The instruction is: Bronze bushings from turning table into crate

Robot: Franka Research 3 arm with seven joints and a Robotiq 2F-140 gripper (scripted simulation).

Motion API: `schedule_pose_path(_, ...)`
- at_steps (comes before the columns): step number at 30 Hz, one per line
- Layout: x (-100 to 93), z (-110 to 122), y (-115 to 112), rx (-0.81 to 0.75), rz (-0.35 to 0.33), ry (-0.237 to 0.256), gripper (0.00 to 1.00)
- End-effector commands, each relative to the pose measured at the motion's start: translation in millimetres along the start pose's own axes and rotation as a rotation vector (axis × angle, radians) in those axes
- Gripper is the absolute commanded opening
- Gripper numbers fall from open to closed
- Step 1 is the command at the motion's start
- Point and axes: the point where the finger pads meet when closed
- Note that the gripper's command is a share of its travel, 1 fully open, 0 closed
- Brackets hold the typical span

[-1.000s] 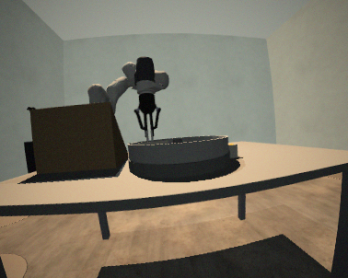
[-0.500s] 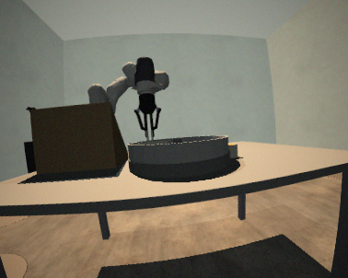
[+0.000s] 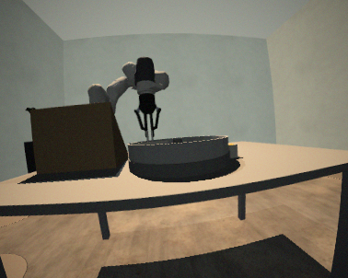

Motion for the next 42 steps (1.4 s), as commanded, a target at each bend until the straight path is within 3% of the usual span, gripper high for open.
schedule_pose_path(1,1.1,0.7,0.2,-0.002,0.0,0.0,0.1)
schedule_pose_path(5,1.1,0.7,0.2,-0.002,0.0,0.0,0.1)
schedule_pose_path(6,1.1,0.7,0.2,-0.002,0.0,0.0,0.0)
schedule_pose_path(42,1.1,0.7,0.2,-0.002,0.0,0.0,0.0)
Point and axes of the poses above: the point where the finger pads meet when closed, its own x axis out along the fingers, its own z axis across the jaws, y = z × x, and after that the axes turned 6 degrees about x, right-handed
